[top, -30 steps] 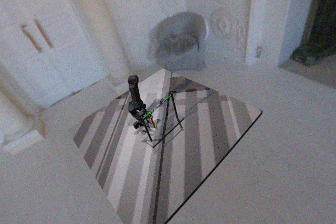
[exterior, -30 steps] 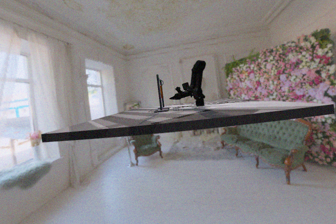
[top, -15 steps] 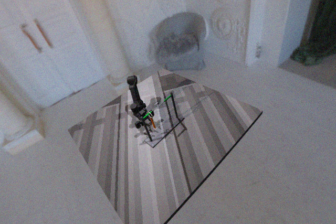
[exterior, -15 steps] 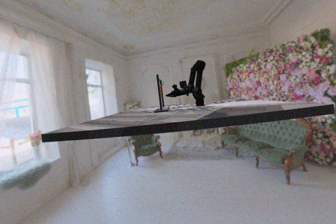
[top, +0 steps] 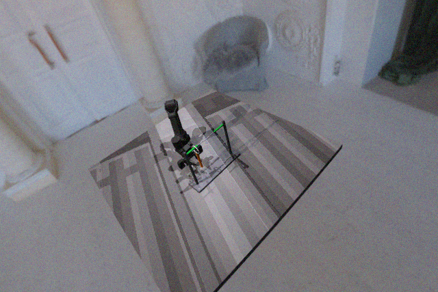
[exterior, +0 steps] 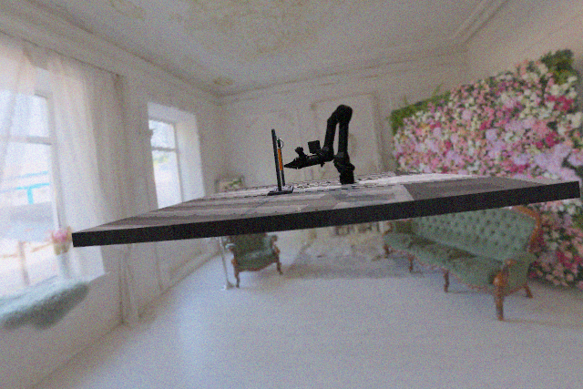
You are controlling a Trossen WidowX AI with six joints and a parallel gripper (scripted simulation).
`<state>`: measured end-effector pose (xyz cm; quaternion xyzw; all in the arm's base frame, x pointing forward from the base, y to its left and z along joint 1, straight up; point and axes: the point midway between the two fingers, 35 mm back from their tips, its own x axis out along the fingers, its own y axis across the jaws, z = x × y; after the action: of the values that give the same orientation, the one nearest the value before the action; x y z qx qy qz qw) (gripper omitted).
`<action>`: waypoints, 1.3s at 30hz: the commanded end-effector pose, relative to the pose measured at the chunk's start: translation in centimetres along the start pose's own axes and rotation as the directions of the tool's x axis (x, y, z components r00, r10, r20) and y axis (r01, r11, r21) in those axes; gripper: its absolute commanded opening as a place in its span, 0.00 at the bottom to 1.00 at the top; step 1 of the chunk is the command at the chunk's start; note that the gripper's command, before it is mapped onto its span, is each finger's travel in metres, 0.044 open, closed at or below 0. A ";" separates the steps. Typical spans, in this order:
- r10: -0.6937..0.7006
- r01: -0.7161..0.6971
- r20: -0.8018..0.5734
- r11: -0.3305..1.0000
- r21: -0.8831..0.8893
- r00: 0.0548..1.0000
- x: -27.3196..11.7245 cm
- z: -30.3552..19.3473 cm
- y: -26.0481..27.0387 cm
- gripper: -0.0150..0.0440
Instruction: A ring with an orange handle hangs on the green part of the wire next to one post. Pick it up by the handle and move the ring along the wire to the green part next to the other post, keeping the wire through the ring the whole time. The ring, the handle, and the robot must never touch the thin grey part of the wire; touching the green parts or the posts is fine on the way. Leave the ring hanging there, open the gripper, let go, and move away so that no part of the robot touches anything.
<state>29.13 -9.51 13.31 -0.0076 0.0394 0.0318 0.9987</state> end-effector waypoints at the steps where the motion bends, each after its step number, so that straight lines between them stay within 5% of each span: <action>1: -0.005 0.005 0.004 1.000 0.002 1.000 0.9 0.2 -0.3 0.53; 39: -0.005 0.005 0.009 1.000 0.003 1.000 5.7 0.0 0.1 0.53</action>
<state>34.53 -8.93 12.82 -0.0075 0.0370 0.0323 0.9988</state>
